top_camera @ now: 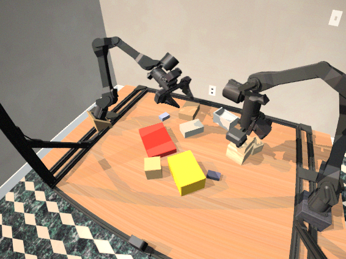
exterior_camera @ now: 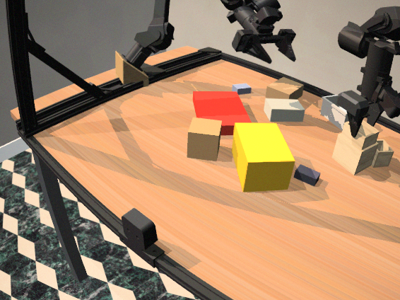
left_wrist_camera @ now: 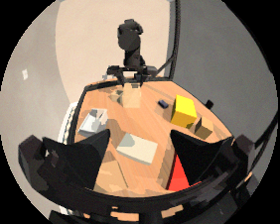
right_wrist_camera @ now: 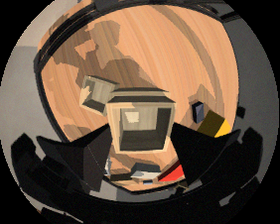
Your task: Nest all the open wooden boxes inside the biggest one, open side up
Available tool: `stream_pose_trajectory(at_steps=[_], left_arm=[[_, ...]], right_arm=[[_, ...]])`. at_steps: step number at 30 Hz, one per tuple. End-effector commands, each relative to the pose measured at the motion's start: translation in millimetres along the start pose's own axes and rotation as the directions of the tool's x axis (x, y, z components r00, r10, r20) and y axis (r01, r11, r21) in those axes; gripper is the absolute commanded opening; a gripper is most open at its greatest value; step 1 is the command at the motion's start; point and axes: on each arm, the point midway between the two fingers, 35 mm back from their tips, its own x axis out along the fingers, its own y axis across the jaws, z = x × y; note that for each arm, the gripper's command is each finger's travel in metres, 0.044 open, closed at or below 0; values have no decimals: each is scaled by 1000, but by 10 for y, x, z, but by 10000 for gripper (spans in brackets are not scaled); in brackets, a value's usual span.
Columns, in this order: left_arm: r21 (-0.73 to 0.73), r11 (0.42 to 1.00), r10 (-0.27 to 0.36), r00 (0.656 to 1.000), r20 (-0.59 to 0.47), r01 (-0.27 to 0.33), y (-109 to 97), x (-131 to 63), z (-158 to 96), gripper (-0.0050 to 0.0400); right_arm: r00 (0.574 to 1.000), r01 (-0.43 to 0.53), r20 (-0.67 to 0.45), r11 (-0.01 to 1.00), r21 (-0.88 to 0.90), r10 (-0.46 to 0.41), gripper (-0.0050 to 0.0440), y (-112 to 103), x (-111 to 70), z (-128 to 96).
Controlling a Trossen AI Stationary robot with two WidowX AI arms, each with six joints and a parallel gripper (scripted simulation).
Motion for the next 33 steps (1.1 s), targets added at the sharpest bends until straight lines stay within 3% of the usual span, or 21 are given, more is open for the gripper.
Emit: stream_pose_trajectory(at_steps=[1,33], left_arm=[[2,1000,-2,1000,1,2,-4,2,3,400],[2,1000,-2,1000,1,2,-4,2,3,400]], right_arm=[[1000,1,8,1000,-6,-1,0,-4,30,15],[1000,1,8,1000,-6,-1,0,-4,85,15]])
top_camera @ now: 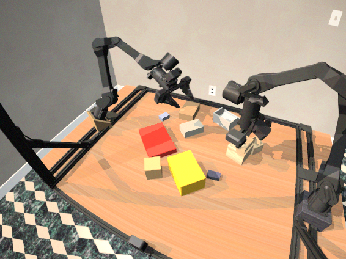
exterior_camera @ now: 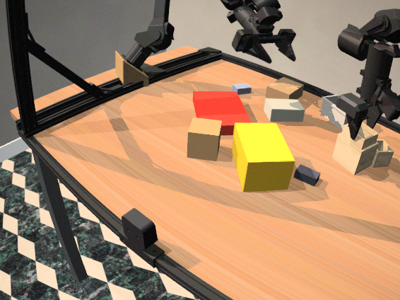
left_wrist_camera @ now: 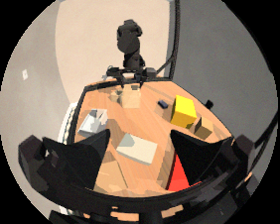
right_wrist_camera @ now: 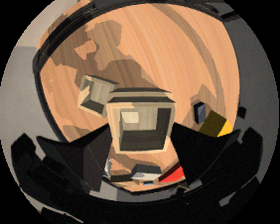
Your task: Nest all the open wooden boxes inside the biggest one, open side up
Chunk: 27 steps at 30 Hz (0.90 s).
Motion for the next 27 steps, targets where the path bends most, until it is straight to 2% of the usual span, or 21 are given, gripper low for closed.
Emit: stream_pose_trajectory(at_steps=[1,27], left_arm=[[2,1000,0,1000,-1,0,0,0,-4,400],[2,1000,0,1000,-1,0,0,0,-4,400]], right_arm=[[1000,1,8,1000,-8,-1,0,-12,29,20],[1000,1,8,1000,-8,-1,0,-12,63,21]])
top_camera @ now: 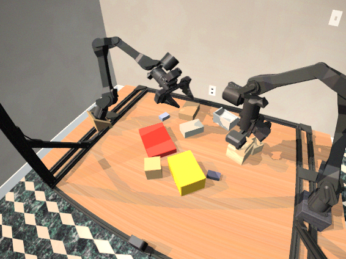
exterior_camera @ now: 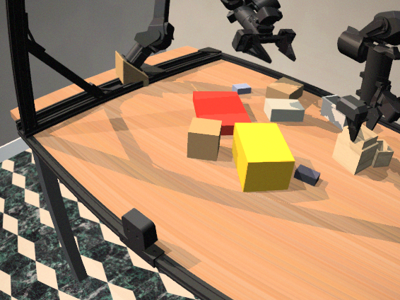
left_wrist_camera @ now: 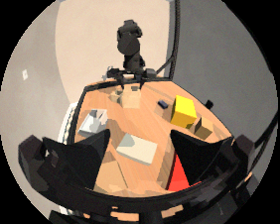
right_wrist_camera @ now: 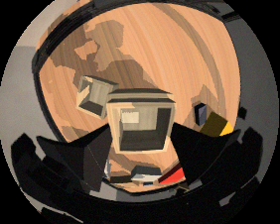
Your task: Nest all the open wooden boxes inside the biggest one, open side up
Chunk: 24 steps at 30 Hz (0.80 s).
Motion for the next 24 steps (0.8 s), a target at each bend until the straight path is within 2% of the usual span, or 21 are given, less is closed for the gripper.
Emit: stream_pose_trajectory(at_steps=[1,5,11,13,24], left_arm=[[1,1000,0,1000,-2,0,0,0,-5,400],[1,1000,0,1000,-2,0,0,0,-5,400],[1,1000,0,1000,-2,0,0,0,-5,400],[1,1000,0,1000,-2,0,0,0,-5,400],[1,1000,0,1000,-2,0,0,0,-5,400]], right_arm=[[1000,1,5,1000,-5,-1,0,-7,18,12],[1000,1,5,1000,-5,-1,0,-7,18,12],[1000,0,0,1000,0,0,144,0,1,1],[1000,0,0,1000,0,0,144,0,1,1],[1000,0,0,1000,0,0,400,0,1,1]])
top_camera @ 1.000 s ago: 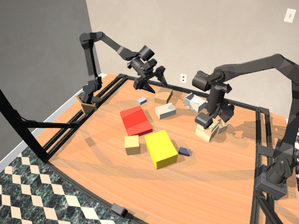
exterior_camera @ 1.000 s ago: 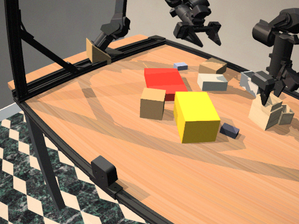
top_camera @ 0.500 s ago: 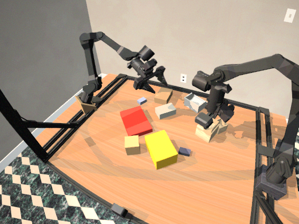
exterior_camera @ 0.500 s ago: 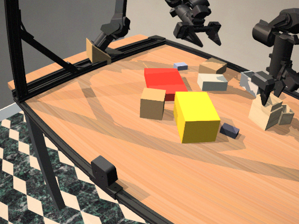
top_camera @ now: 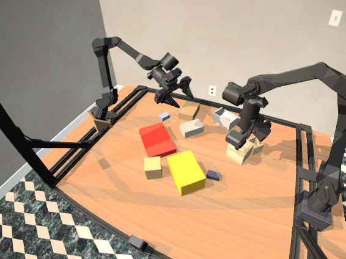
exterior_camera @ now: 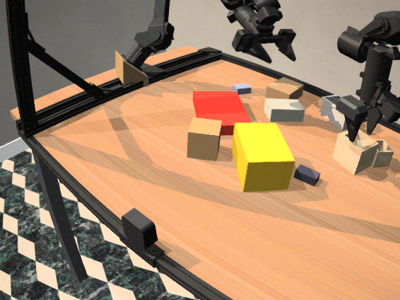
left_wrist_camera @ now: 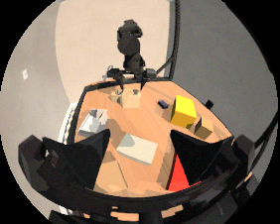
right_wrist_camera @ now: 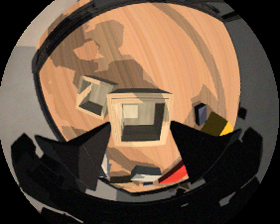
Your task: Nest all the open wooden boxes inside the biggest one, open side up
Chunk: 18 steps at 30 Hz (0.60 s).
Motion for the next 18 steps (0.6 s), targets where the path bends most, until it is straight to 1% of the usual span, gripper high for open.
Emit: stream_pose_trajectory(at_steps=[1,16,18], left_arm=[[2,1000,0,1000,-1,0,-2,0,-3,400],[2,1000,0,1000,-1,0,-2,0,-3,400],[2,1000,0,1000,-1,0,-2,0,-3,400]], right_arm=[[1000,0,0,1000,0,0,400,1,0,0],[1000,0,0,1000,0,0,400,1,0,0],[1000,0,0,998,-67,0,400,0,-11,-2]])
